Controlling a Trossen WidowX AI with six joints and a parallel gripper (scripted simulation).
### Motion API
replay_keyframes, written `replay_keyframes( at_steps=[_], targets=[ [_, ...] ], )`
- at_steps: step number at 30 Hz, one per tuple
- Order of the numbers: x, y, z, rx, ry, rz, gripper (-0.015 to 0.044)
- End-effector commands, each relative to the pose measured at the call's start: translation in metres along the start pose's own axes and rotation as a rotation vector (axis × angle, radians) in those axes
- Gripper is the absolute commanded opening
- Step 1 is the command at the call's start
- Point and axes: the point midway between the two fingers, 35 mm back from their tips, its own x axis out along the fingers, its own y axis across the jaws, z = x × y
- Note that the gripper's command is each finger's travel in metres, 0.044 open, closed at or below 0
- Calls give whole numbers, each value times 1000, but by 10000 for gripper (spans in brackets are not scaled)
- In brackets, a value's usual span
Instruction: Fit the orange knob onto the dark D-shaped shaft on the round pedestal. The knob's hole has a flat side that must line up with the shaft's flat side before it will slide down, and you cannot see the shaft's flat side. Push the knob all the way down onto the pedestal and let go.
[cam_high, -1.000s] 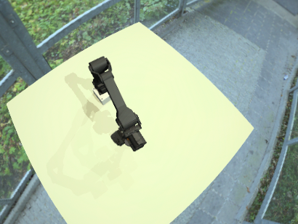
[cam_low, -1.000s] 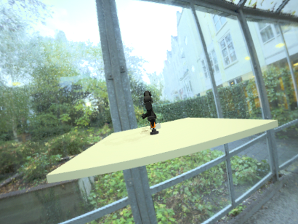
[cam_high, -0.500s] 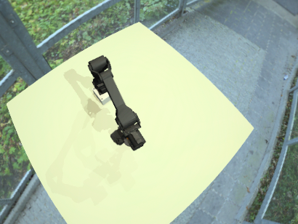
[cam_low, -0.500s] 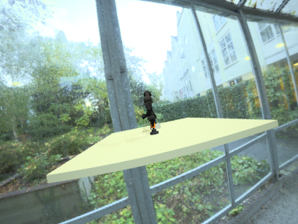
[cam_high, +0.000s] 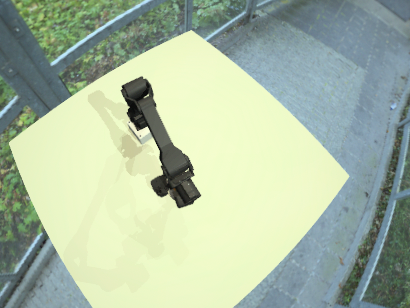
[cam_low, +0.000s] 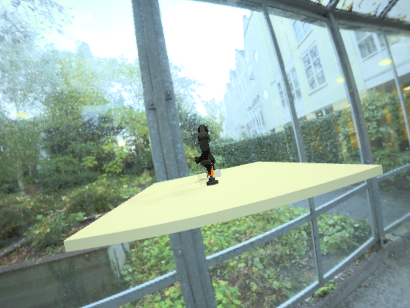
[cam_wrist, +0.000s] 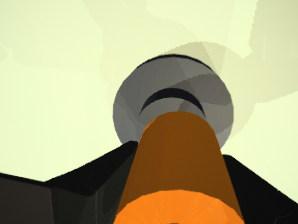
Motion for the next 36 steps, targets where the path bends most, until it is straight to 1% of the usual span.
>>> replay_keyframes(
  at_steps=[1,28,36],
  targets=[
    [-2,3,0,18,-1,6,0],
    [2,-1,0,18,-1,6,0],
    [-4,-2,1,44,-1,6,0]
  ],
)
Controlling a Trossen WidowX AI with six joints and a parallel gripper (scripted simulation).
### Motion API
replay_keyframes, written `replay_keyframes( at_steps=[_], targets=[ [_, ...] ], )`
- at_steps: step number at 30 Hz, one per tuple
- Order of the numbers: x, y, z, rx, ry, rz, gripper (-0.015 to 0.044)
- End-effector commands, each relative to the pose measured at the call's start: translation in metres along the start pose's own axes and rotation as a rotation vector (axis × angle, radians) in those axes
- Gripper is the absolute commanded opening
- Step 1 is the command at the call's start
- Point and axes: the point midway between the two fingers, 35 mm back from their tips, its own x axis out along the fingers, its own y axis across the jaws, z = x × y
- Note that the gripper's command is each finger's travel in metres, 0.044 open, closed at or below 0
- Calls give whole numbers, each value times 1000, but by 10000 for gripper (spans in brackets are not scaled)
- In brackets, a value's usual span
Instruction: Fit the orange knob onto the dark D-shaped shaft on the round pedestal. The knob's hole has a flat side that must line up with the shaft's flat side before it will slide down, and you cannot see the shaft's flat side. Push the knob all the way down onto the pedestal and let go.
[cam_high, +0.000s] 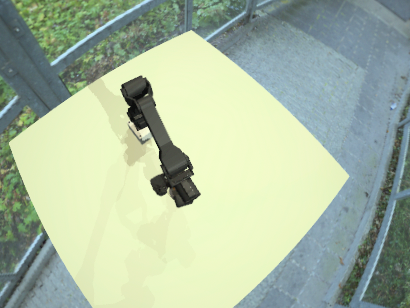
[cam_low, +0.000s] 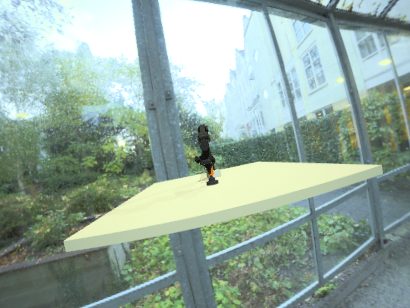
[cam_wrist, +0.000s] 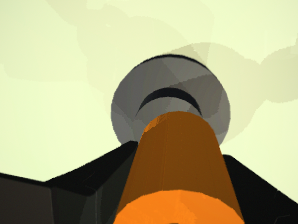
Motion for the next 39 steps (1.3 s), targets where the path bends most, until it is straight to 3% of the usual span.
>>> replay_keyframes(
  at_steps=[1,6,33,39],
  targets=[
    [-2,0,0,47,-2,3,0],
    [1,3,0,202,-1,3,0],
    [-2,4,0,211,-1,3,0],
    [0,4,-1,402,-1,3,0]
  ],
)
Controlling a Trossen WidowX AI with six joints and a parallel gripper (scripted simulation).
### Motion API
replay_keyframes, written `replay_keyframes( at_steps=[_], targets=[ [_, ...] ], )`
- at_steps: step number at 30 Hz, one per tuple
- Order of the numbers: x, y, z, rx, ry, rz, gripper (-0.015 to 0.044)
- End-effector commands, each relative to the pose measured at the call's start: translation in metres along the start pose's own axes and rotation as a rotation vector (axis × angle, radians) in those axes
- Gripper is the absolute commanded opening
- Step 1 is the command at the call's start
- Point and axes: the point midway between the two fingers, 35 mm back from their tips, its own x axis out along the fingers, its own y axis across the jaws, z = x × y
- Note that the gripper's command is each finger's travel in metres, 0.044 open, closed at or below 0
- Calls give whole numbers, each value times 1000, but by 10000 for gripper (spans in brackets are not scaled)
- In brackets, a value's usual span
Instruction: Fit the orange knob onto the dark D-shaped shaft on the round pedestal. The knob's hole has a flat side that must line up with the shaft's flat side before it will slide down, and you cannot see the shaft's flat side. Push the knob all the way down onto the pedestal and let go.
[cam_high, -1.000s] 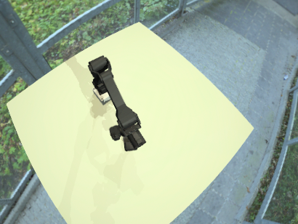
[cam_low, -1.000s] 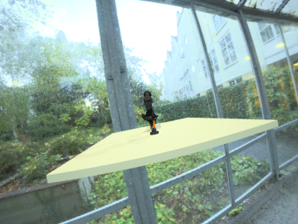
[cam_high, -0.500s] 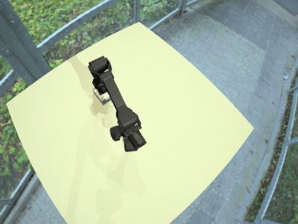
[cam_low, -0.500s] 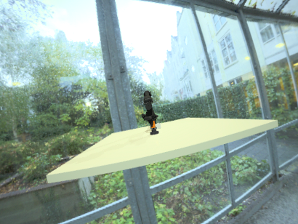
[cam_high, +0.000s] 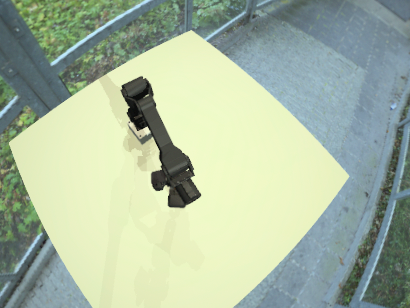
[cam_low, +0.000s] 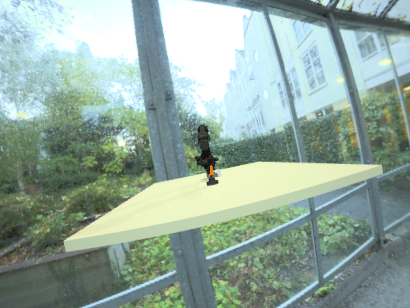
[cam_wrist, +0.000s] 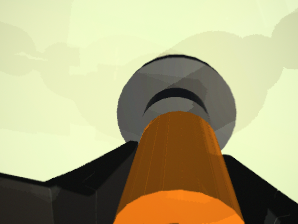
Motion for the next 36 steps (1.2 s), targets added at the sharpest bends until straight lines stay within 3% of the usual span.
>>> replay_keyframes(
  at_steps=[1,26,36],
  targets=[
    [1,0,0,77,-2,1,0],
    [-1,3,-1,77,-2,1,0],
    [1,2,0,286,-2,1,0]
  ],
)
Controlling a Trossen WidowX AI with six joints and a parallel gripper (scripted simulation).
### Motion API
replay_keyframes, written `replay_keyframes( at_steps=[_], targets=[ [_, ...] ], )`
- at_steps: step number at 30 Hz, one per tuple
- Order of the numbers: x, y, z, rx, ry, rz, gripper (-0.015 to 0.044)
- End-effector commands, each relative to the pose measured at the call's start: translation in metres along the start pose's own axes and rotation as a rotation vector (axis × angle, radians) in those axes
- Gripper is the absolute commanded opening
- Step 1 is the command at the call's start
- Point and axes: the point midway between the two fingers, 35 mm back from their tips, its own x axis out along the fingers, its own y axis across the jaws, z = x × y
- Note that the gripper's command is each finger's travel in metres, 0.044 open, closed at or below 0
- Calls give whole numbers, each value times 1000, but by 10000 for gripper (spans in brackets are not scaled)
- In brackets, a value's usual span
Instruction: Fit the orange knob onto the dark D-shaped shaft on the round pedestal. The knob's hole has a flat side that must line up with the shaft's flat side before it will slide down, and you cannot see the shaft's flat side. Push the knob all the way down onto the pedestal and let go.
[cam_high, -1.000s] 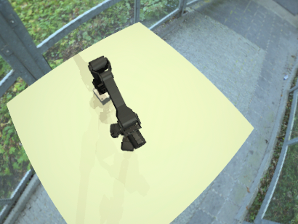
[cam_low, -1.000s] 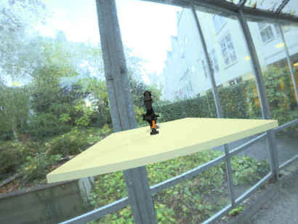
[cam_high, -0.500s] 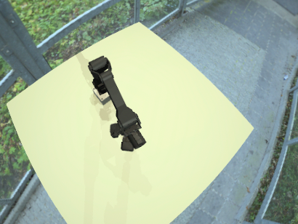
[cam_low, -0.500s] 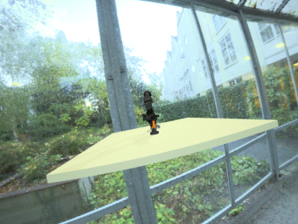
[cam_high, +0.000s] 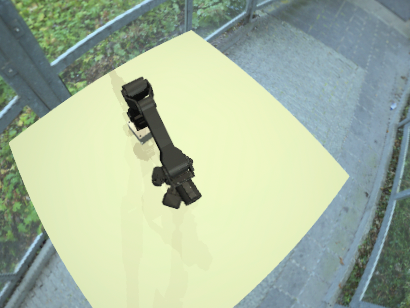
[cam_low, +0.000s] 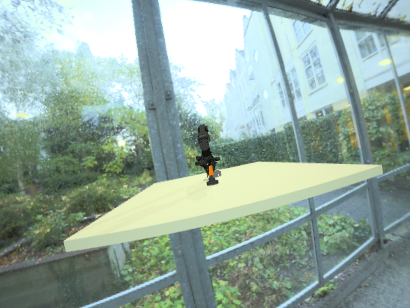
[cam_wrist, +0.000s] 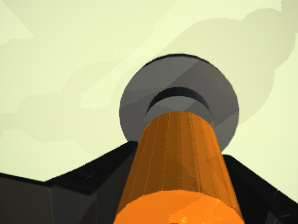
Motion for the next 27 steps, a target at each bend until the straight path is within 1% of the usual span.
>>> replay_keyframes(
  at_steps=[1,27],
  targets=[
    [1,0,1,26,0,3,0],
    [4,-1,1,24,0,3,0]
  ],
)
